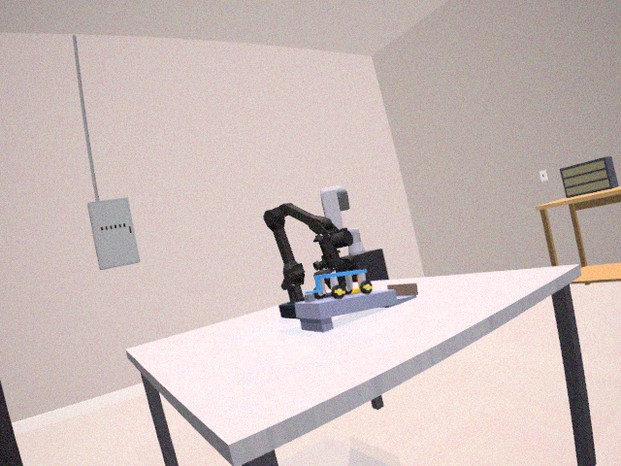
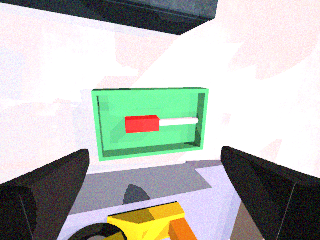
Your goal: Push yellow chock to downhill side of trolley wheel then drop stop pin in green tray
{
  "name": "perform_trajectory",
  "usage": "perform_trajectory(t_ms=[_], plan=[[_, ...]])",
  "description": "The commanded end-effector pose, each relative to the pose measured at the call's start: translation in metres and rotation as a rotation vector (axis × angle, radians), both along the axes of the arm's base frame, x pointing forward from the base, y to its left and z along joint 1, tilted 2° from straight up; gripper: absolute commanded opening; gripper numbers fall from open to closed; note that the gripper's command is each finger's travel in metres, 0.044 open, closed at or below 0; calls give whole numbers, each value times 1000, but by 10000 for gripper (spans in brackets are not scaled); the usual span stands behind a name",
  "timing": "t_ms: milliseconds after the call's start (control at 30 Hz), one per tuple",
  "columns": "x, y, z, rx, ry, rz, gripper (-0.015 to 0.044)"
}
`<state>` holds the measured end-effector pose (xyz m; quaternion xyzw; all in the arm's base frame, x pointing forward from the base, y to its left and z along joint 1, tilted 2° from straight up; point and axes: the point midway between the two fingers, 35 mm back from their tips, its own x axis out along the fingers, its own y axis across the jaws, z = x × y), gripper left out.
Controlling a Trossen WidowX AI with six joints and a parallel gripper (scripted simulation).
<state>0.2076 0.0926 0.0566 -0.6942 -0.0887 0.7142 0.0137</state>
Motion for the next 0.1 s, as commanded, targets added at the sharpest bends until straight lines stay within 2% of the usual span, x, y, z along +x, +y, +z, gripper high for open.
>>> perform_trajectory(t_ms=[0,67], plan=[[1,1,15,7,-9,4,440],[1,1,21,7,-9,4,440]])
